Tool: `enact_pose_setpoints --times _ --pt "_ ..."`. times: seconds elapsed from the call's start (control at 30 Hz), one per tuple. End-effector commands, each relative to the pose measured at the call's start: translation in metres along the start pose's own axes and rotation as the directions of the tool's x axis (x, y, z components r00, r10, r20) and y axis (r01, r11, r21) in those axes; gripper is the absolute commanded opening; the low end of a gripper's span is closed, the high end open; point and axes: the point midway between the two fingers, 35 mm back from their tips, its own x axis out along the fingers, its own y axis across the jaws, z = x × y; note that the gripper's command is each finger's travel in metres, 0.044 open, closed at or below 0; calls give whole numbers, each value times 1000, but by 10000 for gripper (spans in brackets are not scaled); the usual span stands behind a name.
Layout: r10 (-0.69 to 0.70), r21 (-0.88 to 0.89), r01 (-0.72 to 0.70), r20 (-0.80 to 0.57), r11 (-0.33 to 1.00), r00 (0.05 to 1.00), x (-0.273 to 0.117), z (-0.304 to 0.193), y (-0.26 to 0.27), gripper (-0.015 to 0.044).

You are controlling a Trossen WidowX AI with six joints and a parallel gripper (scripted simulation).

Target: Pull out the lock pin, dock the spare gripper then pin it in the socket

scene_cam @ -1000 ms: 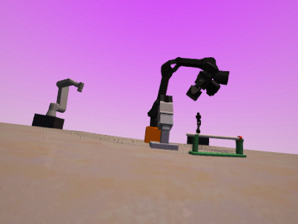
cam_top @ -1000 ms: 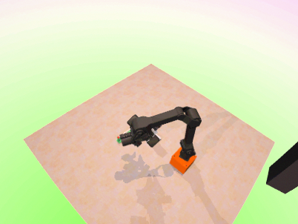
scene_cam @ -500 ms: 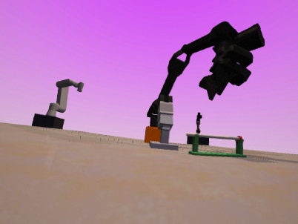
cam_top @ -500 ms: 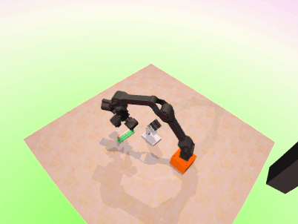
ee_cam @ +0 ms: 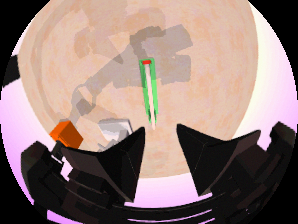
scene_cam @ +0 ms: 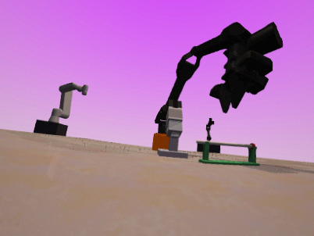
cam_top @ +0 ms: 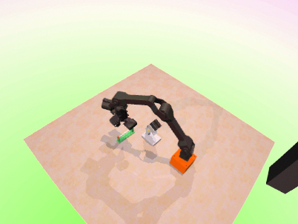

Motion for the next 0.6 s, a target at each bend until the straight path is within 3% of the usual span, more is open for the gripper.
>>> enact_pose_setpoints --times 0.0,0.17,0.57 --pt "17 -10 -17 -4 1000 1000 24 6 4 180" --pt "17 -10 -17 -4 1000 1000 52 12 7 180" --pt "17 -10 -17 -4 1000 1000 68 16 8 180"
